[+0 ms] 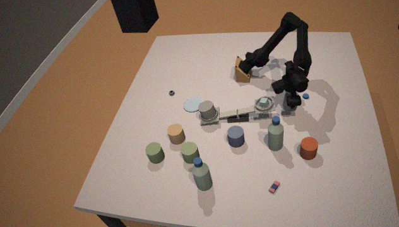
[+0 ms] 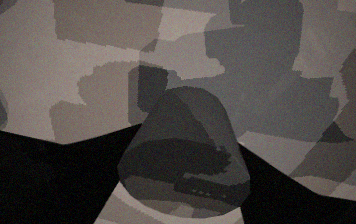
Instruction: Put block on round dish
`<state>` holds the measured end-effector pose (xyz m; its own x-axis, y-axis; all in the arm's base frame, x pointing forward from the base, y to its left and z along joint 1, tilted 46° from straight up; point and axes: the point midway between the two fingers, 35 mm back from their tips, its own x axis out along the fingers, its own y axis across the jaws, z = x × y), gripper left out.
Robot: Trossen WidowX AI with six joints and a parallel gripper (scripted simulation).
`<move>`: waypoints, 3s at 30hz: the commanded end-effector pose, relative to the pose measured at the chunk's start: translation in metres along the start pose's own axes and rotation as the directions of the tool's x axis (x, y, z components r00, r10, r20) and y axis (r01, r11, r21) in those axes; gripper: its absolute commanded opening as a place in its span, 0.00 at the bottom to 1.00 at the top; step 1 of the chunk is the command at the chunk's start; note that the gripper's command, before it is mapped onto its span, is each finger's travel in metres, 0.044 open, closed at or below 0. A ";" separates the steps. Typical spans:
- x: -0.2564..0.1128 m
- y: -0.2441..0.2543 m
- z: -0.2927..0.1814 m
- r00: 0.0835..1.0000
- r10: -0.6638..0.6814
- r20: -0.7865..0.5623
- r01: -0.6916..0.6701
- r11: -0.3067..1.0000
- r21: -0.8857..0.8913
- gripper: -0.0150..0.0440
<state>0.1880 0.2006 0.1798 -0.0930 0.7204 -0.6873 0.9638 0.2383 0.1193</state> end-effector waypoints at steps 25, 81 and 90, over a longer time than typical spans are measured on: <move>-0.066 0.020 0.002 0.996 0.089 0.021 -0.082 0.966 -0.244 0.69; -0.101 0.050 0.104 0.998 0.037 0.052 0.064 -0.545 -0.836 0.69; -0.105 0.049 0.119 0.999 0.015 0.032 0.032 -0.776 -0.630 0.69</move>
<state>0.2726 0.0642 0.1746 -0.0629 0.7020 -0.7094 -0.8683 0.3119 0.3856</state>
